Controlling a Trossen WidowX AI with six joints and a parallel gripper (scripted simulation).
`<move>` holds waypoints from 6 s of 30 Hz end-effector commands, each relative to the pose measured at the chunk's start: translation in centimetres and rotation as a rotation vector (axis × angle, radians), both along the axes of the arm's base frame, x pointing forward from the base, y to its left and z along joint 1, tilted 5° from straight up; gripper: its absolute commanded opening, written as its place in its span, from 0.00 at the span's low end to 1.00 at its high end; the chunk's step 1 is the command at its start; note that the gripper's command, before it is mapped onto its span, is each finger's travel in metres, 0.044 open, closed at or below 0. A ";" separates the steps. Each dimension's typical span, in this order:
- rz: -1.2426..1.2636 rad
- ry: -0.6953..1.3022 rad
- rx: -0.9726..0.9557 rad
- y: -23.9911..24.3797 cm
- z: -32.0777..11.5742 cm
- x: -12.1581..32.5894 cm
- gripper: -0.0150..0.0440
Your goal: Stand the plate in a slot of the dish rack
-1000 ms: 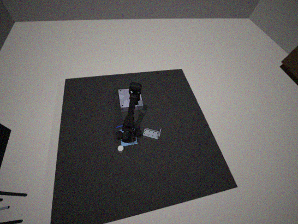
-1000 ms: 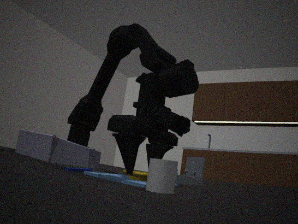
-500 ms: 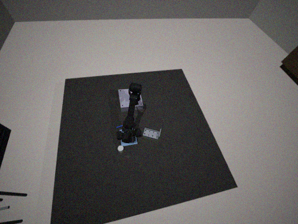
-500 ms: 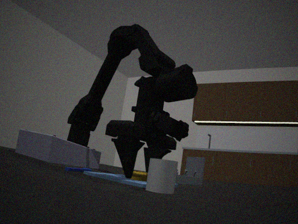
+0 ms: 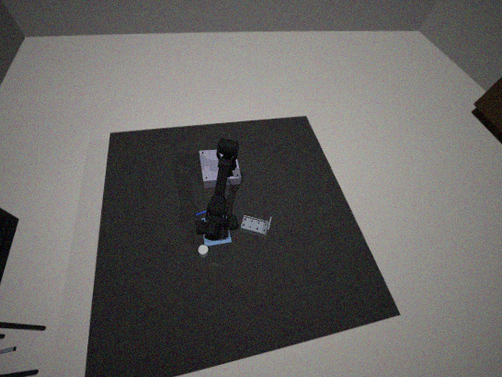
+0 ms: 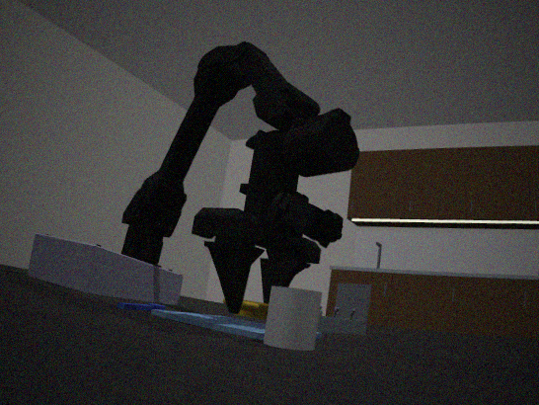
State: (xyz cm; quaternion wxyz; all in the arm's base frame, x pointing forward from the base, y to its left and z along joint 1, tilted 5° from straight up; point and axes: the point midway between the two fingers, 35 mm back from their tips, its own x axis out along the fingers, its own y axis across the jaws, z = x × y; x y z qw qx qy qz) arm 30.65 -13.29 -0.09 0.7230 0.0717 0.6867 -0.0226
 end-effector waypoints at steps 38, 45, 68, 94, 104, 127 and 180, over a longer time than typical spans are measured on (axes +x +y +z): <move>-0.051 -0.008 -0.004 -0.3 16.3 0.2 0.25; -0.287 0.009 0.015 6.2 16.7 -2.3 0.25; -0.209 0.090 0.136 10.1 14.3 -4.9 0.25; 0.336 0.047 0.552 11.8 9.8 -5.9 0.25; 0.499 -0.074 0.707 12.4 8.7 -6.1 0.25; 0.764 -0.546 0.922 12.9 7.3 -5.7 0.25; 0.865 -1.412 0.571 10.7 4.2 -3.6 0.25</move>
